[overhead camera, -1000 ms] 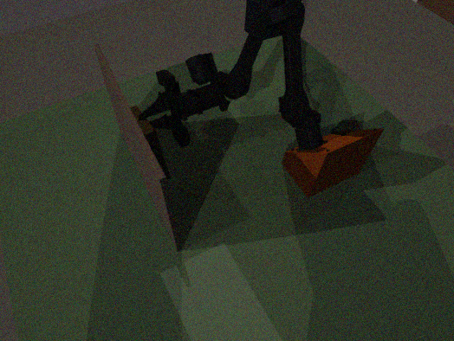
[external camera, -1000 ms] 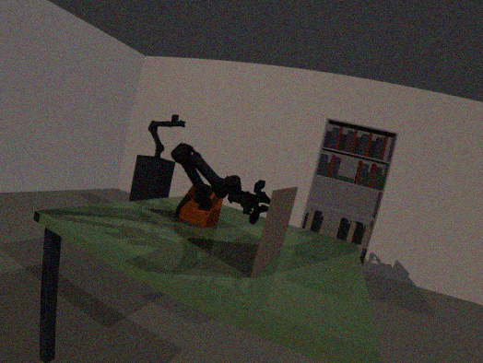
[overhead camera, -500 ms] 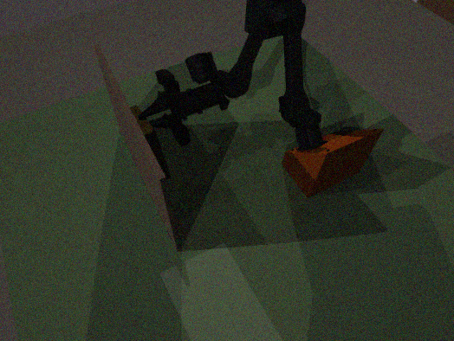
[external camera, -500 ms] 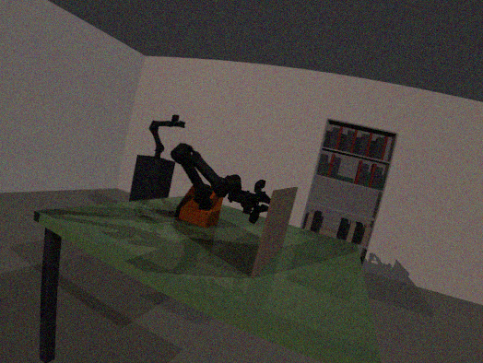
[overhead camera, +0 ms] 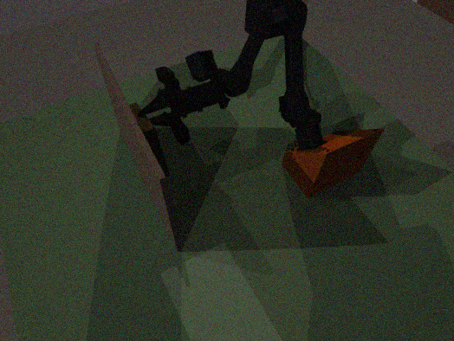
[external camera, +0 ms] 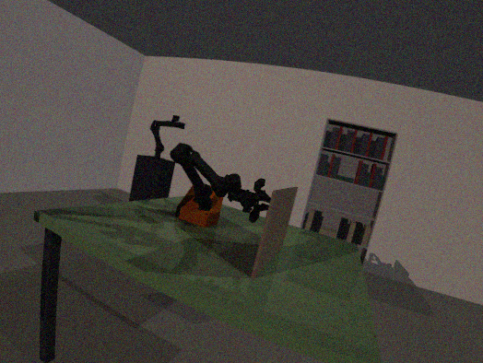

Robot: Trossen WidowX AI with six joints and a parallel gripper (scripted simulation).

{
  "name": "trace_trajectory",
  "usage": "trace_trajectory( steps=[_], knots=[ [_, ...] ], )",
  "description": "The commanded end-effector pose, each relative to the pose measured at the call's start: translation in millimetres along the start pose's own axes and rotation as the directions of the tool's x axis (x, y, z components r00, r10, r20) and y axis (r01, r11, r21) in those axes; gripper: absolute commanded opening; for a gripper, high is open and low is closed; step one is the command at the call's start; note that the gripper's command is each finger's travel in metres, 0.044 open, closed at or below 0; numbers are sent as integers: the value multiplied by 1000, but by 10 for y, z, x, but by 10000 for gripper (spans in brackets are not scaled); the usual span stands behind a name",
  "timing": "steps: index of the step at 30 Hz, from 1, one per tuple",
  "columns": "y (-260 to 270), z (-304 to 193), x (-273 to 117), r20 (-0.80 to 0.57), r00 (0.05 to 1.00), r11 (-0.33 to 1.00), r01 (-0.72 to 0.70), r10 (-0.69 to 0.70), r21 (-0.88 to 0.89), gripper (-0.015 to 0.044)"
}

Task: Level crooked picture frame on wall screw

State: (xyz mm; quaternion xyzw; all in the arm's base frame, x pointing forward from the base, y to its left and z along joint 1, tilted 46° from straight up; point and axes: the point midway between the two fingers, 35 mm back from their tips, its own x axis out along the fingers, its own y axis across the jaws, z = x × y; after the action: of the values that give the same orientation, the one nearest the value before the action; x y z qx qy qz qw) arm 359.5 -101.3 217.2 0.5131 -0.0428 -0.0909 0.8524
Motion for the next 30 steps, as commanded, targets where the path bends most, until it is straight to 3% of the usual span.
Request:
trace_trajectory(
  steps=[1,30],
  knots=[
    [58,-10,10,-6,1000,1000,-21,21,-4,0],
    [42,-34,10,-6,1000,1000,-21,20,-4,0]
  ],
)
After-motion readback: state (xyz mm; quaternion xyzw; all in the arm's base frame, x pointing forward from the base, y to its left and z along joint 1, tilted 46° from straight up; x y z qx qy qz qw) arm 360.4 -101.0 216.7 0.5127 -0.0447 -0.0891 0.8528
